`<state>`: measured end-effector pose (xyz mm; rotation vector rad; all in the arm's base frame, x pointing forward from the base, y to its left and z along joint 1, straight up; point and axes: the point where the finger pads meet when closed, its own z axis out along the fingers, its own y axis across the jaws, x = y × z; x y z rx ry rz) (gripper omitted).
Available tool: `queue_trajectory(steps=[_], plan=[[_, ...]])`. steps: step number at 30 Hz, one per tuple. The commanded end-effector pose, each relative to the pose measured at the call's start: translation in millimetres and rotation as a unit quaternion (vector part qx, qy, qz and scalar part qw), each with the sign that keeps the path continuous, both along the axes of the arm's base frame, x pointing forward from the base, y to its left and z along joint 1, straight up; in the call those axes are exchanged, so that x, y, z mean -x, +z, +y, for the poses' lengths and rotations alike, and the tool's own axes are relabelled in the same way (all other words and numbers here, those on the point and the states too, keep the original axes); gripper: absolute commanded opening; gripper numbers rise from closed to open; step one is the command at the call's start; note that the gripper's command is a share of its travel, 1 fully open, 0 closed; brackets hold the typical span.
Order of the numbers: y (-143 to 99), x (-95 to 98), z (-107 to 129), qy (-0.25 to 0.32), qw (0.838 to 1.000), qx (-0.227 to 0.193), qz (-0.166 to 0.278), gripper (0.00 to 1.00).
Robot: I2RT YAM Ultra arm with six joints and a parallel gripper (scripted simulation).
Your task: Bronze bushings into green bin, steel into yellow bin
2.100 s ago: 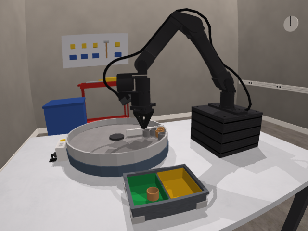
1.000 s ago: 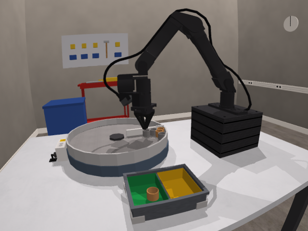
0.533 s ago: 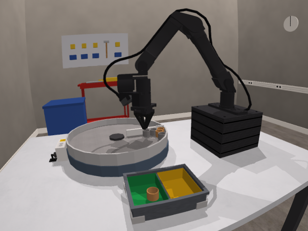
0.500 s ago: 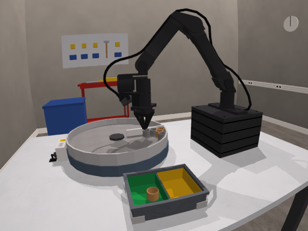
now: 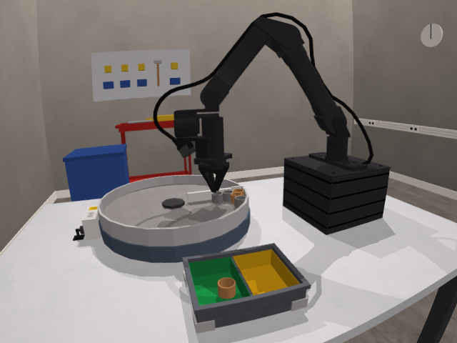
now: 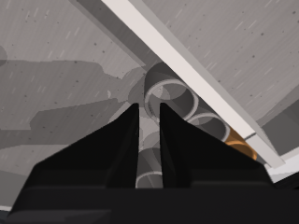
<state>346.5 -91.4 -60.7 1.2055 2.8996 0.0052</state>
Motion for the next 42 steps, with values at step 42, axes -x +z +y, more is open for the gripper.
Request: queue_trajectory(steps=[42], plan=[[2.8,-5.0,-2.3,-0.002,1.000,0.000,-0.013,0.12]])
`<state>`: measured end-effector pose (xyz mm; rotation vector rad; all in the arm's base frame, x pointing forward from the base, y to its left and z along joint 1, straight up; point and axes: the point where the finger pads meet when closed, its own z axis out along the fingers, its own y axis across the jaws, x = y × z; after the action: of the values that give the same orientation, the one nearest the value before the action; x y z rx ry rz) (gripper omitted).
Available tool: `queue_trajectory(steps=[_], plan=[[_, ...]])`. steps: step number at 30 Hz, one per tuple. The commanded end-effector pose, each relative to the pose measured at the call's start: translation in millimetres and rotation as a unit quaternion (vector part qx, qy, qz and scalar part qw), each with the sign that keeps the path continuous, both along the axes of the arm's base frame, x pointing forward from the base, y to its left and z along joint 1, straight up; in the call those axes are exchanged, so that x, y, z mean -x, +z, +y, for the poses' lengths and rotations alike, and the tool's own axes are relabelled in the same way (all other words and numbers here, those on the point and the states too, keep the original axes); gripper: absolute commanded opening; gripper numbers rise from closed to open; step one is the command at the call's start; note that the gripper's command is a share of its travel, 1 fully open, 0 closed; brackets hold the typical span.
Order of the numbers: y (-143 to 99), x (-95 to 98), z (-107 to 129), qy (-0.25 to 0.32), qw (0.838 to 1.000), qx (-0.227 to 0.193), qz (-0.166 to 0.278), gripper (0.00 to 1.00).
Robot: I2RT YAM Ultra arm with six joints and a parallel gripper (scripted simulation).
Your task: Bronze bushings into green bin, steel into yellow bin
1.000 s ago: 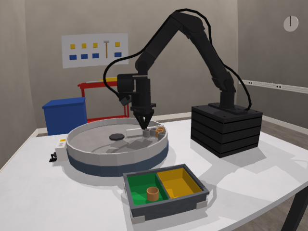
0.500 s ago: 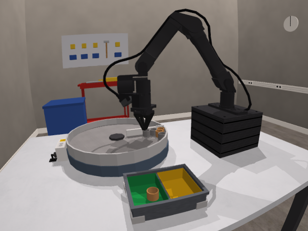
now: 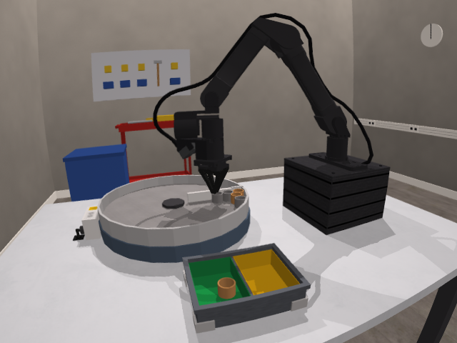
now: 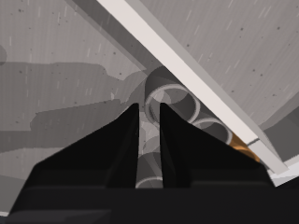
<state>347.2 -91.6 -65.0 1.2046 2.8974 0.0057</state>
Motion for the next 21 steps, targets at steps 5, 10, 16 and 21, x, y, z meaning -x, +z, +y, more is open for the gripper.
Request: queue_trajectory(steps=[5,10,16,21], plan=[[7.1,-4.3,-2.1,-0.002,1.000,0.000,-0.011,0.12],[6.1,-2.5,-1.9,-0.002,1.000,0.000,-0.010,0.12],[8.1,-4.3,-3.4,-0.002,1.000,0.001,-0.015,0.12],[8.4,-4.8,-3.6,-0.002,1.000,0.001,-0.015,0.12]])
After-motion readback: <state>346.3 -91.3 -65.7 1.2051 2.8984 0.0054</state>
